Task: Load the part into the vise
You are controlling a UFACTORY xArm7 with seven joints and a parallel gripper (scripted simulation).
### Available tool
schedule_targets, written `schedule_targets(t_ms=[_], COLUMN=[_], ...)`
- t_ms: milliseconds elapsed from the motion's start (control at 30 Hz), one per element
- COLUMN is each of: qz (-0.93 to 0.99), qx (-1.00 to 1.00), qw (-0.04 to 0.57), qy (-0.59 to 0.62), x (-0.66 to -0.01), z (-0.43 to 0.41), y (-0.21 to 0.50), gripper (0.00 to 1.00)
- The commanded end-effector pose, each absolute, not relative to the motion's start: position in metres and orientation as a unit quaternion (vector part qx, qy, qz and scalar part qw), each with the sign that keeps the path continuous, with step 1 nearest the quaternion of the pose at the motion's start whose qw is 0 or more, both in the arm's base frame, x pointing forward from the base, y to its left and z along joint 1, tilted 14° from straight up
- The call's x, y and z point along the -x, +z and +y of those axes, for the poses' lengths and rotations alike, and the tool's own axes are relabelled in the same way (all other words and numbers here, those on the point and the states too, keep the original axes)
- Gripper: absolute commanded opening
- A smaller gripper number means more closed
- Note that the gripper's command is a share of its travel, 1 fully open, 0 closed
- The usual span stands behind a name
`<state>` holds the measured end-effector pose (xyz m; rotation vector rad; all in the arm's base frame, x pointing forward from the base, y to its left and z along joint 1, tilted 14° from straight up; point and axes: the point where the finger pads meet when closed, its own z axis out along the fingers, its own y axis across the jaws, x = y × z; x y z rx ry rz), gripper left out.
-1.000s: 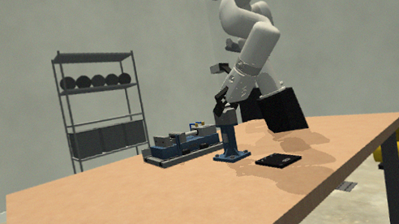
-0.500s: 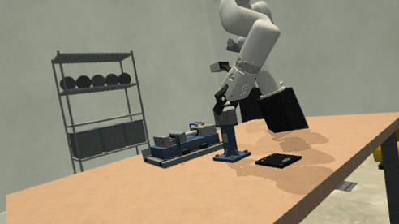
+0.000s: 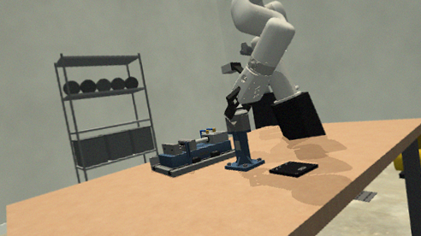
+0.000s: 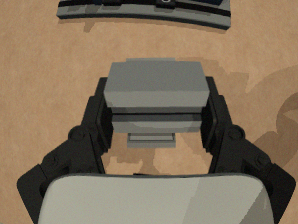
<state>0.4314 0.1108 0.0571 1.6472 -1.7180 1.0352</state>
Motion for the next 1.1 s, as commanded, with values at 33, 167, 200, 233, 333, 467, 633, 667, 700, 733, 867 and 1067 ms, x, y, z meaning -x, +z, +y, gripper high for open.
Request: schedule_targets(t_ms=[33, 167, 200, 233, 333, 467, 633, 667, 700, 733, 867, 1067], qz=[-0.638, -0.638, -0.638, -0.638, -0.638, -0.638, -0.638, -0.638, -0.638, -0.638, -0.638, -0.638], qx=[-0.611, -0.611, -0.611, -0.611, -0.611, -0.611, -0.611, -0.611, -0.611, -0.611, -0.611, -0.611], qw=[0.268, 0.268, 0.268, 0.268, 0.268, 0.268, 0.268, 0.268, 0.268, 0.268, 0.268, 0.268], qy=[0.384, 0.384, 0.384, 0.384, 0.384, 0.384, 0.384, 0.384, 0.384, 0.384, 0.384, 0.384], x=[-0.432, -0.431, -0.431, -0.431, -0.431, -0.431, -0.430, -0.430, -0.430, -0.430, -0.430, -0.430], z=[0.113, 0.113, 0.113, 0.113, 0.113, 0.114, 0.114, 0.114, 0.114, 0.114, 0.115, 0.115], y=[0.061, 0.064, 0.064, 0.065, 0.066, 0.068, 0.070, 0.070, 0.071, 0.071, 0.072, 0.073], gripper=[0.00, 0.00, 0.00, 0.00, 0.00, 0.00, 0.00, 0.00, 0.00, 0.00, 0.00, 0.00])
